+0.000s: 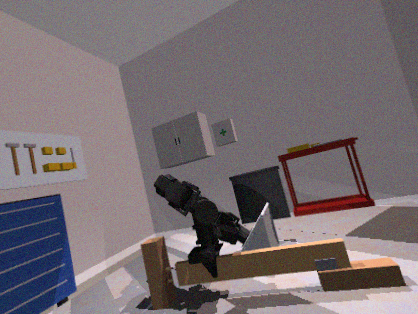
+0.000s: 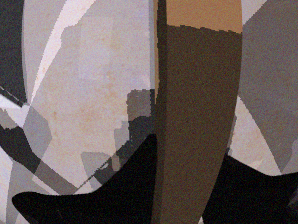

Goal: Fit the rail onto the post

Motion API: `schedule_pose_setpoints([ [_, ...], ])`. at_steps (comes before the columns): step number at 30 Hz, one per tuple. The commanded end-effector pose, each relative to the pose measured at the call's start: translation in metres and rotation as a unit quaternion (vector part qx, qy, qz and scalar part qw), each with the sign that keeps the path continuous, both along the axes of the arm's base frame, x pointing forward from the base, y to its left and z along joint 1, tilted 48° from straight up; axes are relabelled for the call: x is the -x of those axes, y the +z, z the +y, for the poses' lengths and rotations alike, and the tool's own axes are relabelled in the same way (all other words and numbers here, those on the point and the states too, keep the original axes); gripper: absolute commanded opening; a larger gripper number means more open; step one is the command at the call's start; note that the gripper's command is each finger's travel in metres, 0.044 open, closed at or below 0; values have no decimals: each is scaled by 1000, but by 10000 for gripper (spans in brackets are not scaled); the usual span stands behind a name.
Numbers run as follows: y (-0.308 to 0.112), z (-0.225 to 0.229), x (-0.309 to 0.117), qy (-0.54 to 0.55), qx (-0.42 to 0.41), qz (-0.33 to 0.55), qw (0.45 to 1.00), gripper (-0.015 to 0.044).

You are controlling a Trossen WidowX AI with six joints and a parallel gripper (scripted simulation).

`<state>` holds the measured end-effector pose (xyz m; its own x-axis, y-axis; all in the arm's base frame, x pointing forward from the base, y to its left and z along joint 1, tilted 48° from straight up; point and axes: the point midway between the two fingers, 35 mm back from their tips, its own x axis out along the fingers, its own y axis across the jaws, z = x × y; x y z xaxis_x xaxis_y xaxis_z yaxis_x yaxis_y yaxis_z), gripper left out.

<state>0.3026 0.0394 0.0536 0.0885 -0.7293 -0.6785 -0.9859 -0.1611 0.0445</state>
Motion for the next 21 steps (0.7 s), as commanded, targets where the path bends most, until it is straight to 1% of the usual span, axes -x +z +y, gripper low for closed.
schedule_pose_setpoints([
  [1,2,0,0,2,0,1,1000,0],
  [21,6,-4,-1,2,1,1,1000,0],
])
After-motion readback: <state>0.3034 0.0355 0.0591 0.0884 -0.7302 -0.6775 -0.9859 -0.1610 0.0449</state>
